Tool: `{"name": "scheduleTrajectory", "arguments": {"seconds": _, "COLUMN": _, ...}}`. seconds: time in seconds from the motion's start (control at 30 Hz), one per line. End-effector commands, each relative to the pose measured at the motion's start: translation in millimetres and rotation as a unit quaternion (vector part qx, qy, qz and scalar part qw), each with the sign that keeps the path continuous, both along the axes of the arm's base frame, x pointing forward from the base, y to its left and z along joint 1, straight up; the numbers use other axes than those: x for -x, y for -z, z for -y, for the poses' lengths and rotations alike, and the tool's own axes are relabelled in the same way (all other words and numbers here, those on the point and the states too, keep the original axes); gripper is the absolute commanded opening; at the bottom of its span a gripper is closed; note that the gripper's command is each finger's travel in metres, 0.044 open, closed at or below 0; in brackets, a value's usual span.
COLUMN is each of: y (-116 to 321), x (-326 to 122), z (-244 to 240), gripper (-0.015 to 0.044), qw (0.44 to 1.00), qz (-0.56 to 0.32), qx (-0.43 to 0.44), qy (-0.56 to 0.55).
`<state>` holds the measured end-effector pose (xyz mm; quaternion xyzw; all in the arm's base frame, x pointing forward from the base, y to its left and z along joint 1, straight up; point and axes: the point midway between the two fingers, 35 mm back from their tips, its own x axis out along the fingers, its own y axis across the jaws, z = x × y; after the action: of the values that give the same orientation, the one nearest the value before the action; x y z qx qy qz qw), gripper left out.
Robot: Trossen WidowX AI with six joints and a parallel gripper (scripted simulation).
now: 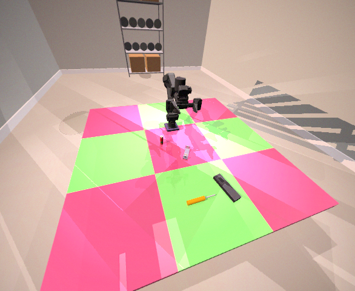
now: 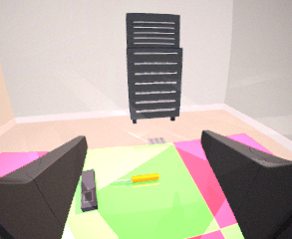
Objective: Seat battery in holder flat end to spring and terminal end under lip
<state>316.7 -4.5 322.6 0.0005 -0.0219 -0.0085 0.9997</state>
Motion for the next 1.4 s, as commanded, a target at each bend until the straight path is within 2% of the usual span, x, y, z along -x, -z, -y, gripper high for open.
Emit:
{"name": "scheduleTrajectory", "arguments": {"seconds": 0.0, "y": 3, "x": -1, "z": 2, "gripper": 0.0374, "qw": 1.000, "qz": -0.008, "qx": 0.002, "qy": 0.004}}
{"name": "scheduleTrajectory", "arguments": {"seconds": 0.07, "y": 24, "x": -8, "z": 21, "gripper": 0.0321, "qw": 0.997, "qz": -0.073, "qx": 0.015, "qy": 0.032}}
{"name": "scheduleTrajectory", "arguments": {"seconds": 0.17, "y": 73, "x": -6, "z": 66, "gripper": 0.0242, "qw": 0.970, "qz": -0.224, "qx": 0.030, "qy": 0.087}}
{"name": "scheduleTrajectory", "arguments": {"seconds": 0.27, "y": 114, "x": 14, "z": 102, "gripper": 0.0164, "qw": 0.925, "qz": -0.360, "qx": 0.023, "qy": 0.121}}
{"name": "scheduleTrajectory", "arguments": {"seconds": 0.47, "y": 157, "x": 68, "z": 137, "gripper": 0.0006, "qw": 0.831, "qz": -0.538, "qx": -0.022, "qy": 0.141}}
{"name": "scheduleTrajectory", "arguments": {"seconds": 0.67, "y": 175, "x": 134, "z": 148, "gripper": 0.0000, "qw": 0.715, "qz": -0.681, "qx": -0.104, "qy": 0.120}}
{"name": "scheduleTrajectory", "arguments": {"seconds": 0.73, "y": 175, "x": 146, "z": 147, "gripper": 0.0000, "qw": 0.693, "qz": -0.702, "qx": -0.122, "qy": 0.112}}
{"name": "scheduleTrajectory", "arguments": {"seconds": 1.1, "y": 178, "x": 146, "z": 148, "gripper": 0.0000, "qw": 0.692, "qz": -0.702, "qx": -0.122, "qy": 0.112}}
{"name": "scheduleTrajectory", "arguments": {"seconds": 1.37, "y": 224, "x": 143, "z": 150, "gripper": 0.0000, "qw": 0.693, "qz": -0.703, "qx": -0.119, "qy": 0.107}}
